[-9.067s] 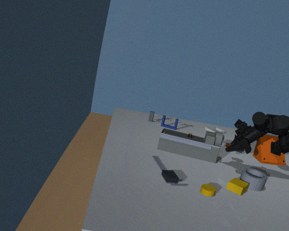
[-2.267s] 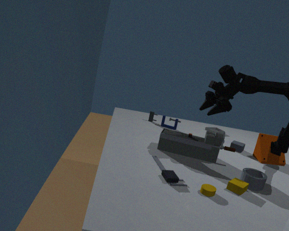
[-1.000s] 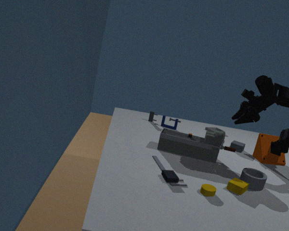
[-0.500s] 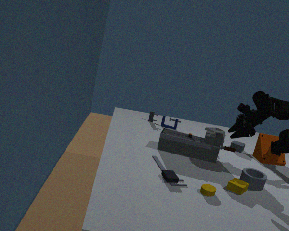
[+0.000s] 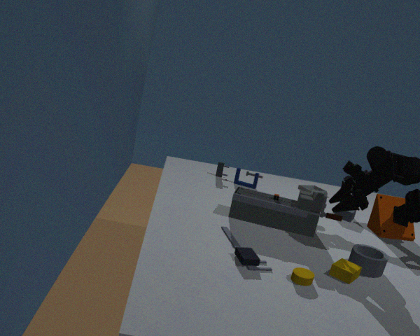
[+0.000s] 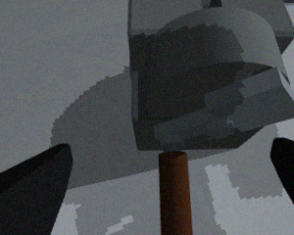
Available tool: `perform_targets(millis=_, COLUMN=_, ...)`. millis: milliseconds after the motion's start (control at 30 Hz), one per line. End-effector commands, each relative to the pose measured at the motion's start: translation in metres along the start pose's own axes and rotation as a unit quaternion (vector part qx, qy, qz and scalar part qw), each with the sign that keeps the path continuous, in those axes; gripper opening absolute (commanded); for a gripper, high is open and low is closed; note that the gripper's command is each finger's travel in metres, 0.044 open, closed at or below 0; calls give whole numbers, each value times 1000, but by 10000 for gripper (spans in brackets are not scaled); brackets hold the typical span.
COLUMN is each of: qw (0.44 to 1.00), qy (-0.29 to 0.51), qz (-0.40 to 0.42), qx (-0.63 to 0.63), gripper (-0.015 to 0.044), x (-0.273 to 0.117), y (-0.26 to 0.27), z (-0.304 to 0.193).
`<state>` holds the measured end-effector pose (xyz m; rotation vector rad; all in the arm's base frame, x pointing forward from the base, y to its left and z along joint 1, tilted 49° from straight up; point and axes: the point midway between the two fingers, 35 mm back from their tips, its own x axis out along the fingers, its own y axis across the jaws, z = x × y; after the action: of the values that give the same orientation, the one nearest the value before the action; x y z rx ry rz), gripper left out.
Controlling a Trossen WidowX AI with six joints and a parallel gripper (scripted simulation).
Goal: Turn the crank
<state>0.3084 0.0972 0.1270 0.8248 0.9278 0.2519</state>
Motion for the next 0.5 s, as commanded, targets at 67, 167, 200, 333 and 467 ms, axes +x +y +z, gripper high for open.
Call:
perform_targets(millis=67, qw=1000, qy=0, qz=-3, qx=3, gripper=440, x=8, y=-3, z=-8)
perform_targets(millis=167, qw=1000, qy=0, qz=-4, qx=3, gripper=440, x=12, y=-3, z=-11)
perform_targets(millis=200, qw=1000, qy=0, qz=-4, qx=3, gripper=440, x=13, y=-3, z=-12)
perform_targets(millis=333, qw=1000, qy=0, qz=-4, qx=3, gripper=440, x=18, y=-3, z=-17)
perform_targets(millis=467, qw=1000, qy=0, qz=-3, qx=3, gripper=440, x=22, y=-2, z=-21)
